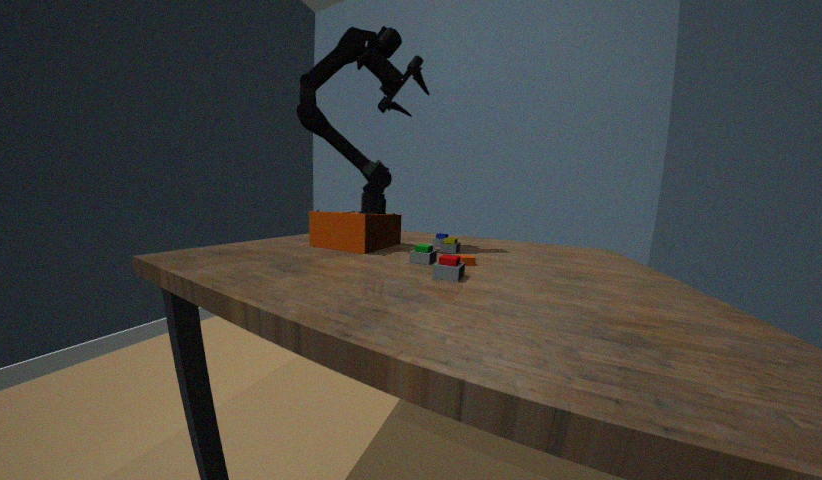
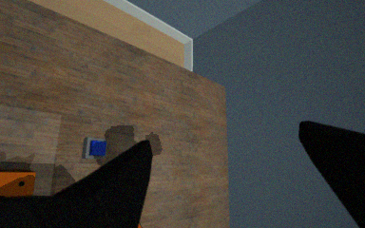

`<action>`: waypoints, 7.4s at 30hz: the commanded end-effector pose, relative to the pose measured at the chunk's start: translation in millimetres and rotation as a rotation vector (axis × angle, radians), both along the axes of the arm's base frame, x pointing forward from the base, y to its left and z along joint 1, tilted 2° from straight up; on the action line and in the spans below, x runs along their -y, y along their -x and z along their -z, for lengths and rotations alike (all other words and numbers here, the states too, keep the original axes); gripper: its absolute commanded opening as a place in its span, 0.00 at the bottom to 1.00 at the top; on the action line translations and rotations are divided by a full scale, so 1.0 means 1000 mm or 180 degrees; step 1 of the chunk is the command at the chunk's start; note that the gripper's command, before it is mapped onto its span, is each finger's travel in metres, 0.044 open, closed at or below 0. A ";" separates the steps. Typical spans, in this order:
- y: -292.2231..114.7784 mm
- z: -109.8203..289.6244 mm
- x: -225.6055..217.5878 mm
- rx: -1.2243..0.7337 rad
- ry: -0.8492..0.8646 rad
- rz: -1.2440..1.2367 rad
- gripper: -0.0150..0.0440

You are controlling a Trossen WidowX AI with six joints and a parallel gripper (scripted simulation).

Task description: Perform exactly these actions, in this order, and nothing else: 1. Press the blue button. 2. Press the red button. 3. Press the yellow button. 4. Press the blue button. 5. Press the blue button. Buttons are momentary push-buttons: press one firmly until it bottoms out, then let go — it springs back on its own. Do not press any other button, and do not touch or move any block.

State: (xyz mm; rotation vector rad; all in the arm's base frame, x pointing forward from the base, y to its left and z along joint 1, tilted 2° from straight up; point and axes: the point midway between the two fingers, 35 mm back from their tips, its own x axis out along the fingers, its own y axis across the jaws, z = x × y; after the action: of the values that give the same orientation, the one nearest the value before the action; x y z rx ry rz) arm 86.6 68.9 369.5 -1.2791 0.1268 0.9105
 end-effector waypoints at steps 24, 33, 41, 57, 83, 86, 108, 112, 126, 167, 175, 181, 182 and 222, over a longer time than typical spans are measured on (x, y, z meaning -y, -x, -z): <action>-0.121 0.278 -0.038 -0.3491 -0.1253 0.5109 0.93; -0.116 0.299 -0.033 -0.3558 -0.1291 0.5574 0.93; -0.118 0.359 -0.036 -0.3558 -0.1290 0.5574 0.67; -0.117 0.361 -0.036 -0.3558 -0.1290 0.5575 0.29; -0.118 0.395 -0.037 -0.3559 -0.1289 0.5575 0.29; -0.118 0.395 -0.037 -0.3559 -0.1289 0.5575 0.29; -0.118 0.352 -0.036 -0.3558 -0.1290 0.5574 0.29; -0.117 0.302 -0.033 -0.3558 -0.1291 0.5574 0.29; -0.172 0.296 0.041 -0.3417 -0.1319 0.5790 0.29; -0.189 0.380 0.304 -0.3462 -0.1247 0.5614 0.29; -0.189 0.392 0.303 -0.3463 -0.1247 0.5614 0.29; -0.189 0.401 0.303 -0.3463 -0.1247 0.5614 0.29; -0.189 0.401 0.303 -0.3463 -0.1247 0.5614 0.29; -0.203 0.299 0.225 -0.3472 -0.1260 0.5606 0.29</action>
State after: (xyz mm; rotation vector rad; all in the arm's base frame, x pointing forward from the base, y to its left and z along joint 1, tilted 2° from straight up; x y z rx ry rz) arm 281.4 -202.2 66.9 0.1393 1.5386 -0.1208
